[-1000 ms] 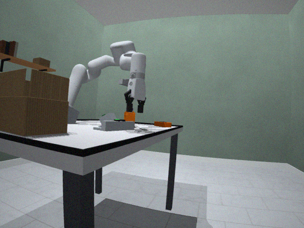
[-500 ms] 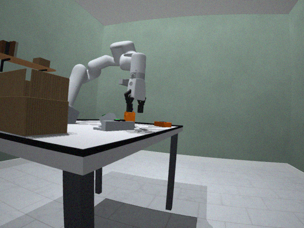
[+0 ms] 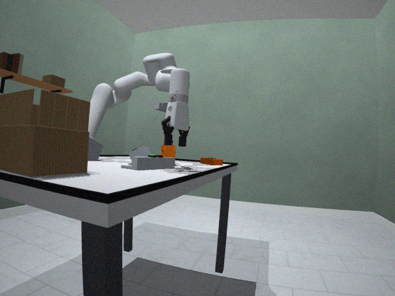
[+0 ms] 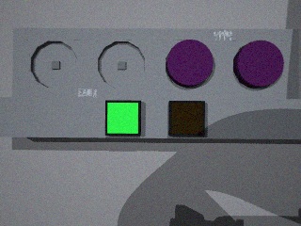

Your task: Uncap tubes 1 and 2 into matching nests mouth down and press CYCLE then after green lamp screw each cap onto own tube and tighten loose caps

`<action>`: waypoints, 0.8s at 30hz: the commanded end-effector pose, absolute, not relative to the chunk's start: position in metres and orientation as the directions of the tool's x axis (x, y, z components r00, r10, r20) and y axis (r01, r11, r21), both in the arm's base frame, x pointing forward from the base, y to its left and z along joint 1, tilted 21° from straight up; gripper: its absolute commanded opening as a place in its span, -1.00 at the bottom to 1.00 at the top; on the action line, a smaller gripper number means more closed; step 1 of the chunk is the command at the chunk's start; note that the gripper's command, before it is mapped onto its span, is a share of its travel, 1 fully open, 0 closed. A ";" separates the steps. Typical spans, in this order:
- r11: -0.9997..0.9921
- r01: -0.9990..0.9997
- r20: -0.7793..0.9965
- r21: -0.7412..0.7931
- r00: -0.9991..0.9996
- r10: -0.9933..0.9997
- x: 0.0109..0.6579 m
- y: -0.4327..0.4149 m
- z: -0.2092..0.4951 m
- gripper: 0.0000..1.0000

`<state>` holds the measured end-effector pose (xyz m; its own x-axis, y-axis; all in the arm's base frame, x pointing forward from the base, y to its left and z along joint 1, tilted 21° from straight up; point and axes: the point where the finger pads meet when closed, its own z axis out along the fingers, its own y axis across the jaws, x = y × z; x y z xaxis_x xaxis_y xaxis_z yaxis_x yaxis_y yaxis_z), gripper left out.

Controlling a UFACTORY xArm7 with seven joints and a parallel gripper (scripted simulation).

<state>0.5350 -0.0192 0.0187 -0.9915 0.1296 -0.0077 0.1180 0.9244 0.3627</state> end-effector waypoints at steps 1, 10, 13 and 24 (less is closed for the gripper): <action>0.925 0.119 -0.013 0.362 -0.991 0.132 0.536 -0.021 0.021 1.00; 0.925 0.119 -0.013 0.362 -0.991 0.132 0.536 -0.021 0.021 1.00; 0.925 0.119 -0.013 0.362 -0.991 0.132 0.536 -0.021 0.021 1.00; 0.925 0.119 -0.013 0.362 -0.991 0.132 0.530 -0.019 0.026 -0.08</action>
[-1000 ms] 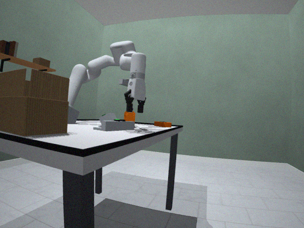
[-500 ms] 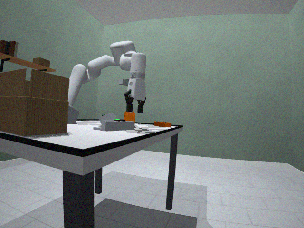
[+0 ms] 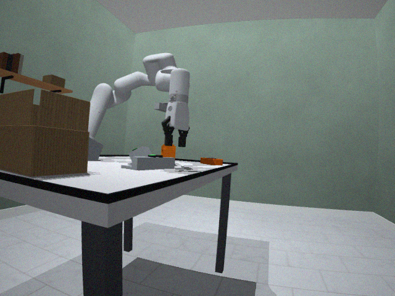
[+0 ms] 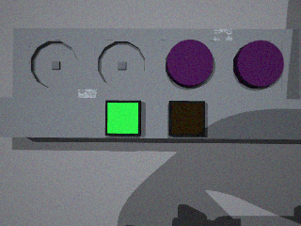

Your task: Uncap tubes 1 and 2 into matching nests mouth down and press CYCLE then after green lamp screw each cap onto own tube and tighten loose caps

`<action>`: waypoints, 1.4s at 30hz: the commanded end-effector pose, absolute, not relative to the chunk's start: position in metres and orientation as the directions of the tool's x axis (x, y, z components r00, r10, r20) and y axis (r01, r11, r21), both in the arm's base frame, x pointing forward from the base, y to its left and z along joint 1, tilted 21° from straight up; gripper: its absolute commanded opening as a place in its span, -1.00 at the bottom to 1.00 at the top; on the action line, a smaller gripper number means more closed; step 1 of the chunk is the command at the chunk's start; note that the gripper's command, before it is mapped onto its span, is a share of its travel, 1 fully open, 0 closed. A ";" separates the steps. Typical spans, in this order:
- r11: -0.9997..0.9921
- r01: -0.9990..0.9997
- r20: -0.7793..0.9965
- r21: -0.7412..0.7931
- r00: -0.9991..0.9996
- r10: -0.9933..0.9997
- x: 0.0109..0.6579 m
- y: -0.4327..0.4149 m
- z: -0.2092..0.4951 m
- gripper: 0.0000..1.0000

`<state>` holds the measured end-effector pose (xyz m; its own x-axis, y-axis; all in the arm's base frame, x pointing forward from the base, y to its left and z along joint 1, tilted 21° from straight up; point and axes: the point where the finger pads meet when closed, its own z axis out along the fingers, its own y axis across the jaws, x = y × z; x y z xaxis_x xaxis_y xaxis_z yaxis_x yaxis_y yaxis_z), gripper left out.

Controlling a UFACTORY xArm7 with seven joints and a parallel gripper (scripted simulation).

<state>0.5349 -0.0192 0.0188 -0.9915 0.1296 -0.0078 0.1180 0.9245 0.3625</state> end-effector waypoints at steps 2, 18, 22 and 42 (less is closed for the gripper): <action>0.925 0.119 -0.012 0.362 -0.991 0.132 0.517 -0.016 0.036 -0.08; 0.924 0.119 -0.012 0.363 -0.991 0.132 0.448 0.005 0.089 -0.08; 0.924 0.119 -0.012 0.363 -0.991 0.132 0.439 0.007 0.095 -0.08; 0.924 0.119 -0.011 0.363 -0.991 0.132 0.431 0.017 0.083 -0.08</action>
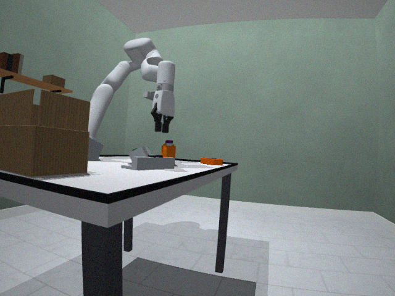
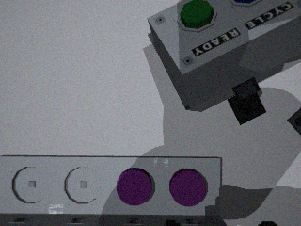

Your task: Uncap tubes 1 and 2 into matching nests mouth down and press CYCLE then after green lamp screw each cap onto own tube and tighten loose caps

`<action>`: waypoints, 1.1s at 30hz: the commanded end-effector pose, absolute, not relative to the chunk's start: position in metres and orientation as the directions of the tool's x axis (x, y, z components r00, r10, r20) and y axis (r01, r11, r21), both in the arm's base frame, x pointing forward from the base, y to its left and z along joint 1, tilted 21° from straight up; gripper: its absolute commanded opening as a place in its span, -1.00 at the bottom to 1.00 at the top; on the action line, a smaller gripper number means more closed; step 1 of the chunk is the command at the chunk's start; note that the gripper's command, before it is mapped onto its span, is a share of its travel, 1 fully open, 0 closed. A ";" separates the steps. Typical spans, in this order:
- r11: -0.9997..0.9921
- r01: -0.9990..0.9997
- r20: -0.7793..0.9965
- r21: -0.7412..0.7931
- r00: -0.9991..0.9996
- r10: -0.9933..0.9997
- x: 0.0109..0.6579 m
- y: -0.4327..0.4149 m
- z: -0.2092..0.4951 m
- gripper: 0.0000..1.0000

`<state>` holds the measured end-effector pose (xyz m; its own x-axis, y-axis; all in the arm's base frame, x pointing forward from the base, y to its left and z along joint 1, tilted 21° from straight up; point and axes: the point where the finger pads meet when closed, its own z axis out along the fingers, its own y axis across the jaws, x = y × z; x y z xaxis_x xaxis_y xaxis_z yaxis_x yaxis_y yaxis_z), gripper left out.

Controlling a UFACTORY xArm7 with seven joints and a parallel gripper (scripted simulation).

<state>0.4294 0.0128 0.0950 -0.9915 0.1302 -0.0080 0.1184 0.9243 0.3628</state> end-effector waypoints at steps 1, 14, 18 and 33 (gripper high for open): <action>0.924 0.119 -0.011 0.363 -0.991 0.132 0.432 0.019 0.079 -0.08; 0.924 0.119 -0.011 0.363 -0.991 0.132 0.435 0.038 0.027 -0.08; 0.924 0.119 -0.011 0.363 -0.991 0.132 0.437 0.046 0.009 -0.08; 0.924 0.119 -0.011 0.363 -0.991 0.132 0.439 0.056 -0.019 -0.08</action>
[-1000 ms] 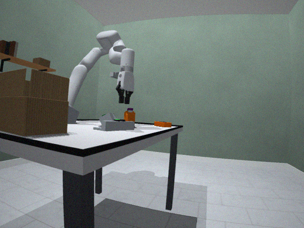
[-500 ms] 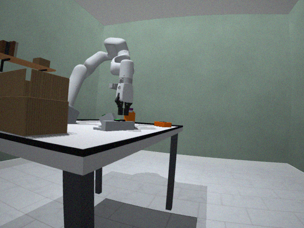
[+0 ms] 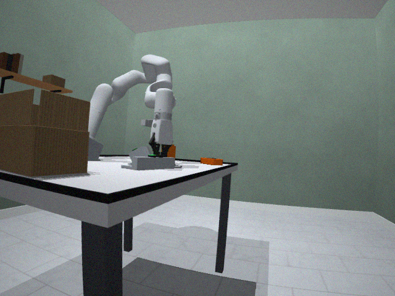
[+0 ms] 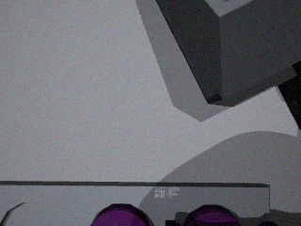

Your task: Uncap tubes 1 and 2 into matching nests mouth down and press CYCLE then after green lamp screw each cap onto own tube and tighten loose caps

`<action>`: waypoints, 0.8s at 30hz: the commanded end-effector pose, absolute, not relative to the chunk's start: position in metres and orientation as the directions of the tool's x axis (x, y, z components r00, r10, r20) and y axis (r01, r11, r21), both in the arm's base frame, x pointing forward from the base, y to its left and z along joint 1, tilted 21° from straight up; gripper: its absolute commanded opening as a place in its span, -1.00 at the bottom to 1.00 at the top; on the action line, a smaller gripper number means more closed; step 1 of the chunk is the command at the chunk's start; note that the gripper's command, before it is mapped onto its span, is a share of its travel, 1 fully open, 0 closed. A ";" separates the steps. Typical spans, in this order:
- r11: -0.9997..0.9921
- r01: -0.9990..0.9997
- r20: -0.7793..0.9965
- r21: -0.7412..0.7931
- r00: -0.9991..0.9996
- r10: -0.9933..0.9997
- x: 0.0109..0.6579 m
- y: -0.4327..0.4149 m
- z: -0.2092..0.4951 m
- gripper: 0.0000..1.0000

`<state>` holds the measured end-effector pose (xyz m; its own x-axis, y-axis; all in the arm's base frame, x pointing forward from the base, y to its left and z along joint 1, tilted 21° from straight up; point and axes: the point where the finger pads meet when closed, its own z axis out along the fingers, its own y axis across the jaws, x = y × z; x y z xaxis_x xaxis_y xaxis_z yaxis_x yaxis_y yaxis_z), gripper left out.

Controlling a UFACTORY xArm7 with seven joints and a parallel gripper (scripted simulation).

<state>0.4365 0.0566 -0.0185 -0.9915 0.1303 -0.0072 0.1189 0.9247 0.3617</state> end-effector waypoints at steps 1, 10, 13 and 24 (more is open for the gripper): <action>0.924 0.119 -0.011 0.363 -0.991 0.132 0.439 0.056 -0.019 -0.08; 0.924 0.119 -0.011 0.363 -0.991 0.132 0.438 0.057 -0.022 -0.08; 0.924 0.119 -0.011 0.363 -0.991 0.132 0.438 0.058 -0.023 -0.08; 0.924 0.119 -0.011 0.363 -0.991 0.132 0.438 0.059 -0.028 -0.08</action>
